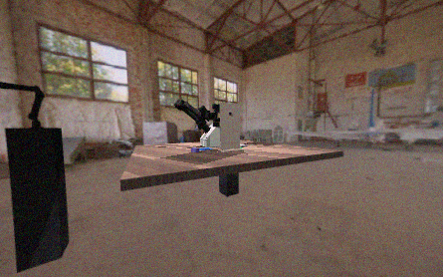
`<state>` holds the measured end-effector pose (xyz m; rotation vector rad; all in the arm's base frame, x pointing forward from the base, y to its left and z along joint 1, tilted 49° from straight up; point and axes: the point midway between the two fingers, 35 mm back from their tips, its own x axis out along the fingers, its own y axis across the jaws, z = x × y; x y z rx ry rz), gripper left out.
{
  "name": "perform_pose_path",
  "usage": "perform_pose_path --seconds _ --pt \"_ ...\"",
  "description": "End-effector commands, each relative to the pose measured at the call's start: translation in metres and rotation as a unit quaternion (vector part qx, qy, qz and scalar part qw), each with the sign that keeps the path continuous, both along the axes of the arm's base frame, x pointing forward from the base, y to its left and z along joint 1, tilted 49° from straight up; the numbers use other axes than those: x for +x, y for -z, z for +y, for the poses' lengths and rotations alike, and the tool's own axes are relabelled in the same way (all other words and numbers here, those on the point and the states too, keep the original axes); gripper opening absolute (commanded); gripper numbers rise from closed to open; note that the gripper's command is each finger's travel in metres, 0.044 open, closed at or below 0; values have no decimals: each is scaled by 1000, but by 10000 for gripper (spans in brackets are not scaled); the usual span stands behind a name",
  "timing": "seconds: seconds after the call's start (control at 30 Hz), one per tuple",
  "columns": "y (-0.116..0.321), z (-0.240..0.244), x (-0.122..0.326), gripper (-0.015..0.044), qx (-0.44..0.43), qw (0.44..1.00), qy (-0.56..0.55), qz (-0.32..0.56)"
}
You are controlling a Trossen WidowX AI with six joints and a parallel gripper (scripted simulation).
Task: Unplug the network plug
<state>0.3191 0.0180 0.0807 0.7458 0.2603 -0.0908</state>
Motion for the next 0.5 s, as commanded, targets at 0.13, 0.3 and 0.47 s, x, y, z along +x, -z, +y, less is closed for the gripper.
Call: perform_pose_path --seconds 0.13,0.3,0.47 --pt "4 -6 28 156 0 1000 0 -2" --pt "4 -7 31 156 0 1000 0 -2" --pt "4 -8 39 156 0 1000 0 -2"
